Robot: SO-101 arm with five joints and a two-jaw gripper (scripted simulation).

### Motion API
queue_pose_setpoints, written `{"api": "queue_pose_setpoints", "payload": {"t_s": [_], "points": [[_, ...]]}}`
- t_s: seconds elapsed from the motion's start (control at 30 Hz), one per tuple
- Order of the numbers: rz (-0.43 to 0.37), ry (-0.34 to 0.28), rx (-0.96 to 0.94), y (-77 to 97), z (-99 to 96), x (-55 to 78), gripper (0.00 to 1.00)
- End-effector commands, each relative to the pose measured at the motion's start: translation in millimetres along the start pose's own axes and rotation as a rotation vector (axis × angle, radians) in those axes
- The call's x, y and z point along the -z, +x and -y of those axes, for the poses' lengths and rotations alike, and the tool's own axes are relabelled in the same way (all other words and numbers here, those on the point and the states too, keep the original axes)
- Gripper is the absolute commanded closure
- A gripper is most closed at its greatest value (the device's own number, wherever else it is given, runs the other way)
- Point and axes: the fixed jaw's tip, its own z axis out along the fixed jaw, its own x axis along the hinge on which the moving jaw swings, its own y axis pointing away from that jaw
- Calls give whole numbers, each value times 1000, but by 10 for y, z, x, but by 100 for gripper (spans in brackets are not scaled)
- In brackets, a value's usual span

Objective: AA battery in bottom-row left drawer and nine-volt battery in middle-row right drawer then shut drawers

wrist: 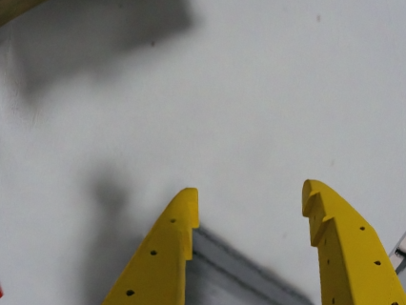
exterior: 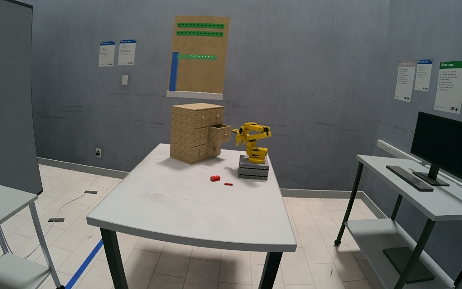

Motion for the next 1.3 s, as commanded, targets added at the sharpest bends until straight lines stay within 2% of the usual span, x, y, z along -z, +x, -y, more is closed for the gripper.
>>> {"api": "queue_pose_setpoints", "payload": {"t_s": [0.0,0.3,0.43,0.57,0.67,0.8,1.27], "points": [[-14,3,-45,9,11,54,79],[-14,3,-45,9,11,54,79],[121,13,-50,-253,38,364,78],[255,23,-55,-418,56,719,76],[356,31,-58,-473,62,999,76],[490,41,-62,-455,61,1366,74],[474,40,-63,-422,58,1347,71]]}}
